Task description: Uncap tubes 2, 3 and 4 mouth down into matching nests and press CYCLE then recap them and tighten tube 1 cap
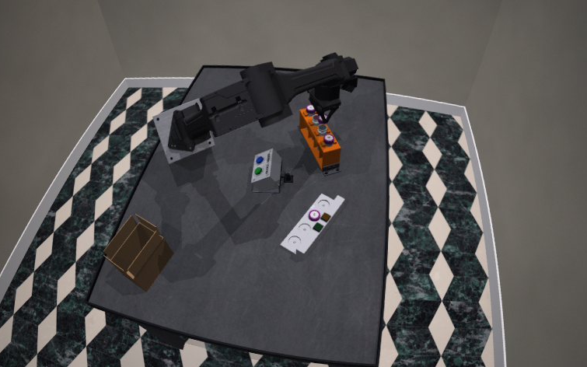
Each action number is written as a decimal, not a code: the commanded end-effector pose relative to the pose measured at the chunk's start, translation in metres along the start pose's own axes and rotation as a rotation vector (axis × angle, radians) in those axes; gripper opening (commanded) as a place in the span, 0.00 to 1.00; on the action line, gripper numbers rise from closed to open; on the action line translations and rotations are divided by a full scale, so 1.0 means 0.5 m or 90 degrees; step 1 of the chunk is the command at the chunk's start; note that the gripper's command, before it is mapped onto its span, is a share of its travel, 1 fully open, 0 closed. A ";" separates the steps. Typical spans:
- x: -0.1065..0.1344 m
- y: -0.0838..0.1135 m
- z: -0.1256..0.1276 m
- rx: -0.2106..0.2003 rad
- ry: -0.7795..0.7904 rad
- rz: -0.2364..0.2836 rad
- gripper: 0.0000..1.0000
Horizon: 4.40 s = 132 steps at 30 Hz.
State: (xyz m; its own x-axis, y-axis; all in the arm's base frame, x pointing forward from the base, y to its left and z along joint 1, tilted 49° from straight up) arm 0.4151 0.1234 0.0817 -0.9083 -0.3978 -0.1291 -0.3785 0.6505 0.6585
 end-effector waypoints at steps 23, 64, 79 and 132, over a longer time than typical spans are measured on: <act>0.153 0.003 -0.264 0.008 -0.683 0.012 0.00; 0.321 -0.066 -0.560 0.008 -0.666 0.012 0.00; 0.325 -0.196 -0.558 0.007 -0.666 0.013 0.00; 0.328 -0.282 -0.558 0.008 -0.667 0.011 0.00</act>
State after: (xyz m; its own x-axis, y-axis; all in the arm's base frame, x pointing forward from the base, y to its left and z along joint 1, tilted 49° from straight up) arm 0.3694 -0.2090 0.1798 -0.6051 0.3662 -0.7069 -0.3687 0.6580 0.6565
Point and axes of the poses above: the point where the finger pads meet when closed, its own y axis back along the fingers, its own z axis across the jaws, x = y × z, the point moved 2 cm from there along y, back along the fingers, and after that the axes turned 7 degrees about -y, right-handed, at the moved point
